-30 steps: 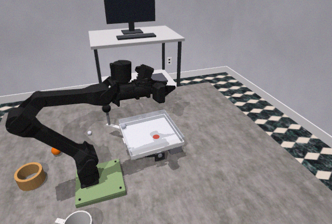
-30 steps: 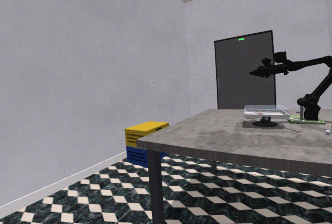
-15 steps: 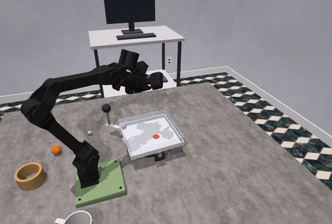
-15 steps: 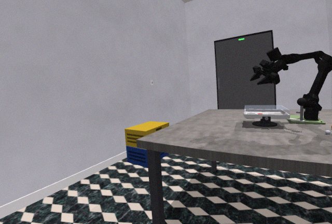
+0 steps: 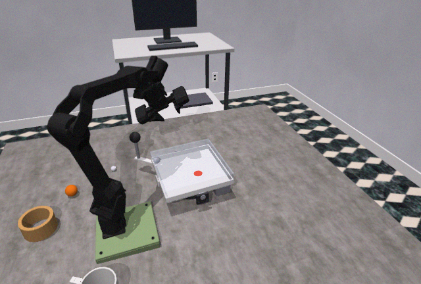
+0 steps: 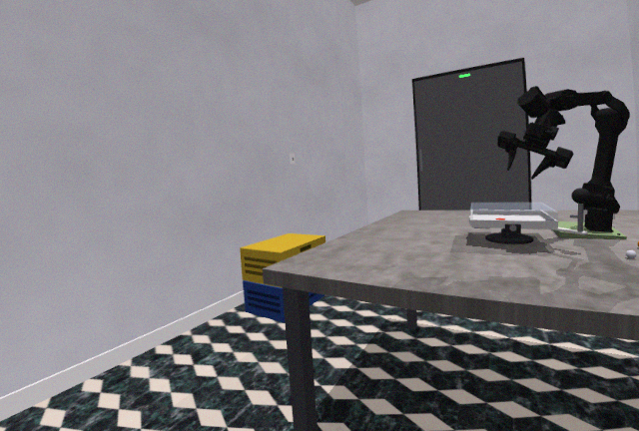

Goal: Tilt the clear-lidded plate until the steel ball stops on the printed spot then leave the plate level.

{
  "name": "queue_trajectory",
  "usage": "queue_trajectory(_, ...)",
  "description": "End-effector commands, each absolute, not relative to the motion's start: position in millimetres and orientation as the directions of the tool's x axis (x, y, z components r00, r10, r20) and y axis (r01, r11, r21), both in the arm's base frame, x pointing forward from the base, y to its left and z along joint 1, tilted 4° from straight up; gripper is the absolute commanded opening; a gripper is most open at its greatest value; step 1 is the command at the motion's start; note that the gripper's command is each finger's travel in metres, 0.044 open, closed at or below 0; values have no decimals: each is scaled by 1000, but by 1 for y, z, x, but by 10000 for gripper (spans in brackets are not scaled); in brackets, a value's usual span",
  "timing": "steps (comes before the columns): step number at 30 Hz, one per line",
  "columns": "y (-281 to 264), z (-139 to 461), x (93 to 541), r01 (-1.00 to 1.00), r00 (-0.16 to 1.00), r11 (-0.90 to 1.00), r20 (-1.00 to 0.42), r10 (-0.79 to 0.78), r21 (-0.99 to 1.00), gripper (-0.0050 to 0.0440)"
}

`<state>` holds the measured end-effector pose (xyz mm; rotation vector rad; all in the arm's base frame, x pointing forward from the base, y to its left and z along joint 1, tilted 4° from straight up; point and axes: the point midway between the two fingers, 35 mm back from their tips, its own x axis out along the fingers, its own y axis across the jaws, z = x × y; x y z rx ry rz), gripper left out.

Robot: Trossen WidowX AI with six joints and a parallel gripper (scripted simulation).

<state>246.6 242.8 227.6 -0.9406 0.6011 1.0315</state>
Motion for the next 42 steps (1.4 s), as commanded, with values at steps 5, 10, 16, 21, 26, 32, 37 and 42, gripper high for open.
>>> queue_trajectory(5,277,216,190,-940,203,-187,-908,366,-285,300)
queue_trajectory(10,291,209,139,-860,59,-481,-969,238,-170,300)
queue_trajectory(16,294,207,105,-758,-15,-649,-991,130,-74,300)
queue_trajectory(21,294,207,85,-683,-47,-730,-997,61,-13,300)
queue_trajectory(26,289,207,91,-683,-47,-730,-997,61,-13,300)
queue_trajectory(32,268,205,114,-683,-47,-730,-997,61,-13,300)
queue_trajectory(37,261,204,122,-683,-47,-730,-997,61,-13,300)
queue_trajectory(42,261,201,122,-683,-47,-730,-997,61,-13,300)
